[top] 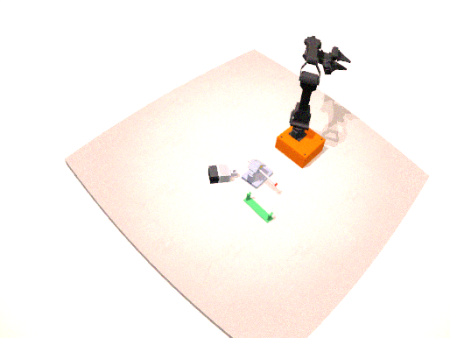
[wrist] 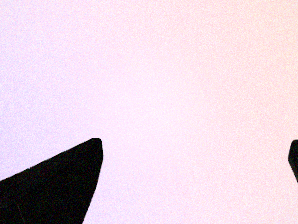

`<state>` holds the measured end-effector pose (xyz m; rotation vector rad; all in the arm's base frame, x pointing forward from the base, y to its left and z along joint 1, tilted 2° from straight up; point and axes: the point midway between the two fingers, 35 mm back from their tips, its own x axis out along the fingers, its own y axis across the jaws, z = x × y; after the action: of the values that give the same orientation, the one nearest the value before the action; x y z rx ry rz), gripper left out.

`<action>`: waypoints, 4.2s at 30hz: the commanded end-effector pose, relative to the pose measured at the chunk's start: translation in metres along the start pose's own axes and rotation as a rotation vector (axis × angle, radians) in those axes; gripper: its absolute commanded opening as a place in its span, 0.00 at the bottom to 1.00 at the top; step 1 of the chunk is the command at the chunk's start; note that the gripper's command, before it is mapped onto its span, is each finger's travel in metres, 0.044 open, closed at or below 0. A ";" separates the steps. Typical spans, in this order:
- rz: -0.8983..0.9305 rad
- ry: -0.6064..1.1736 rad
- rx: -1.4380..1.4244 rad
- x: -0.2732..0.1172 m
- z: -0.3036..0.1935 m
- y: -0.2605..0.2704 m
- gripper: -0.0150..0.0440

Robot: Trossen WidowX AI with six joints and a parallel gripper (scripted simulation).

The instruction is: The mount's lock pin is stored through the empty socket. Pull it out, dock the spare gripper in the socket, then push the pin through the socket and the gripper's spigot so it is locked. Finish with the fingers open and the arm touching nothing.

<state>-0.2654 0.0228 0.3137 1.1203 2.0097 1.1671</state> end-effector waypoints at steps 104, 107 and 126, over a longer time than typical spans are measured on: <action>-1.627 0.467 -1.251 -0.211 0.587 -0.012 0.76; -1.627 0.467 -1.251 -0.211 0.589 -0.017 0.76; -1.627 0.467 -1.251 -0.210 0.594 -0.028 0.63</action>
<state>0.2906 0.0819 0.0231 -1.2691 1.1629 1.1931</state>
